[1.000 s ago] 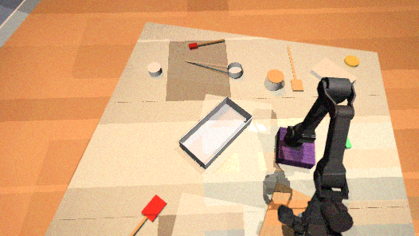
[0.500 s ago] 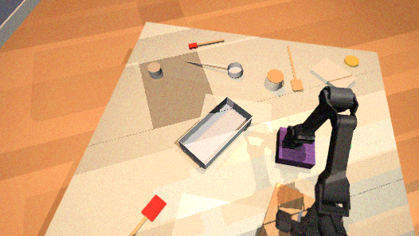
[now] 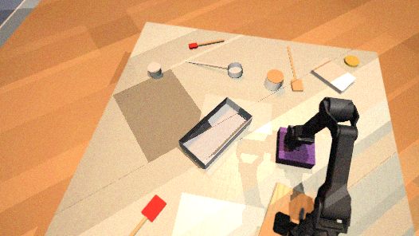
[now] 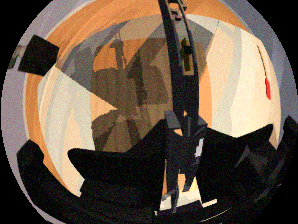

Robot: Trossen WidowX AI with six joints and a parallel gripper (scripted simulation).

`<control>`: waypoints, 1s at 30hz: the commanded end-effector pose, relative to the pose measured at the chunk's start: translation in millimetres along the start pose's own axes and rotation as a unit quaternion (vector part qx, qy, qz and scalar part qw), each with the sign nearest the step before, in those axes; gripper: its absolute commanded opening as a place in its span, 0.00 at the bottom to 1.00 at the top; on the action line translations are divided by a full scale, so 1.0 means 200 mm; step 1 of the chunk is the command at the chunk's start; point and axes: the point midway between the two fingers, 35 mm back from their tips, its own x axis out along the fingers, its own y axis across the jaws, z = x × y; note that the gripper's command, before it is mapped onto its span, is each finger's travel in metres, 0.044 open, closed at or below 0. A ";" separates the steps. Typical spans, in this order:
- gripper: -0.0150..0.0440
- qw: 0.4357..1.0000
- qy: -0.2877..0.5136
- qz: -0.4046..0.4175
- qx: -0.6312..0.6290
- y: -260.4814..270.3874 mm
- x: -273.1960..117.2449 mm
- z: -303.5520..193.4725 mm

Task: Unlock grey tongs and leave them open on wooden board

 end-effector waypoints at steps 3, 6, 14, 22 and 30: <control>0.00 0.999 0.042 0.007 0.010 -0.01 -0.02 0.01; 0.00 0.998 0.066 0.009 0.014 -0.01 -0.03 0.01; 0.00 0.991 0.129 0.016 0.026 -0.02 -0.05 -0.01; 0.00 0.986 0.163 0.019 0.034 -0.03 -0.07 -0.03; 0.00 0.986 0.163 0.019 0.034 -0.03 -0.07 -0.03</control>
